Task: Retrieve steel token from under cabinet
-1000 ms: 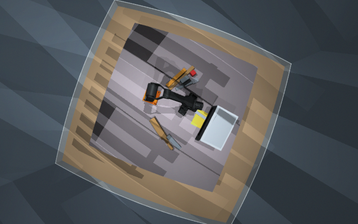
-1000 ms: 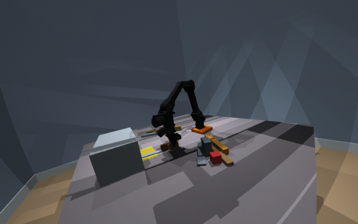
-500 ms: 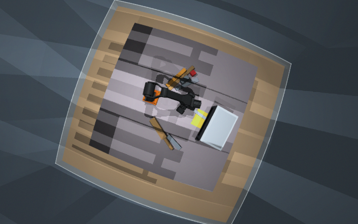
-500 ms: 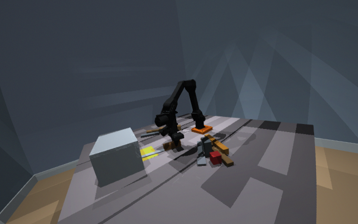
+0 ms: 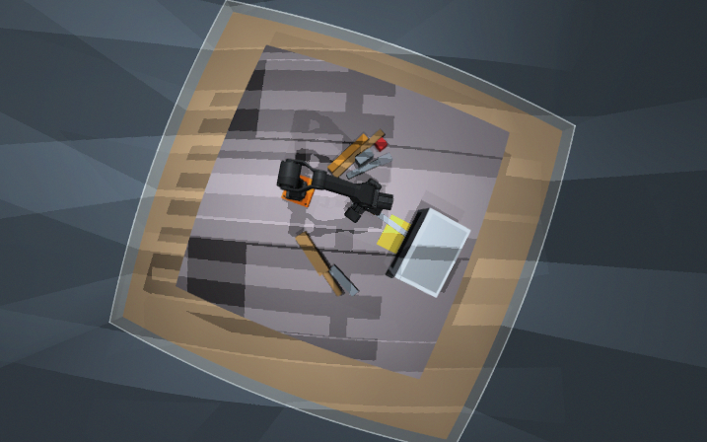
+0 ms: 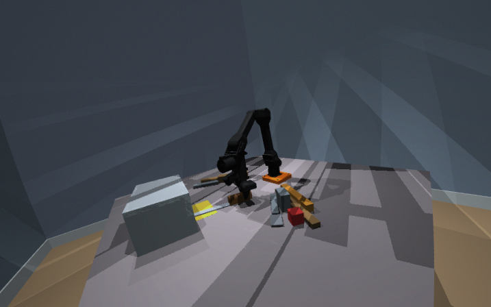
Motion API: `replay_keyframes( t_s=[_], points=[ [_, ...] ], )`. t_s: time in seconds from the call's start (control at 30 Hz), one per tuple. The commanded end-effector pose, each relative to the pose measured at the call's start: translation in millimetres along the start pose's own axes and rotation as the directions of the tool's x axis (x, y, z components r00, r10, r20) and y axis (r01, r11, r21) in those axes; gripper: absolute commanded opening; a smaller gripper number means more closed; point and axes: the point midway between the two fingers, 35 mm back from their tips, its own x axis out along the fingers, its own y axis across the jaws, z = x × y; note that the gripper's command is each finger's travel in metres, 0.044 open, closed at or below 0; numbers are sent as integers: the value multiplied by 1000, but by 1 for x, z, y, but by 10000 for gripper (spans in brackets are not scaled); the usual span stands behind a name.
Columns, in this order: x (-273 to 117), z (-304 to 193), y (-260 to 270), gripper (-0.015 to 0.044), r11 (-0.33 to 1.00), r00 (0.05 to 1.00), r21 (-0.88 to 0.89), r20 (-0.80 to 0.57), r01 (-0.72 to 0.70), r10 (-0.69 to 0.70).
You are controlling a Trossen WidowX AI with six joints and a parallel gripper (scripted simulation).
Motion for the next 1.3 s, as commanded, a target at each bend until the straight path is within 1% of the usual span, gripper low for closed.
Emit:
replay_keyframes(
  t_s=[0.0,1.1,1.27],
  points=[
    [1,-8,0,0,1000,1000,0,-4,1,-1],
    [1,-53,2,0,1000,1000,1,-7,0,0],
    [0,-48,2,0,1000,1000,-8,-3,0,0]
  ],
)
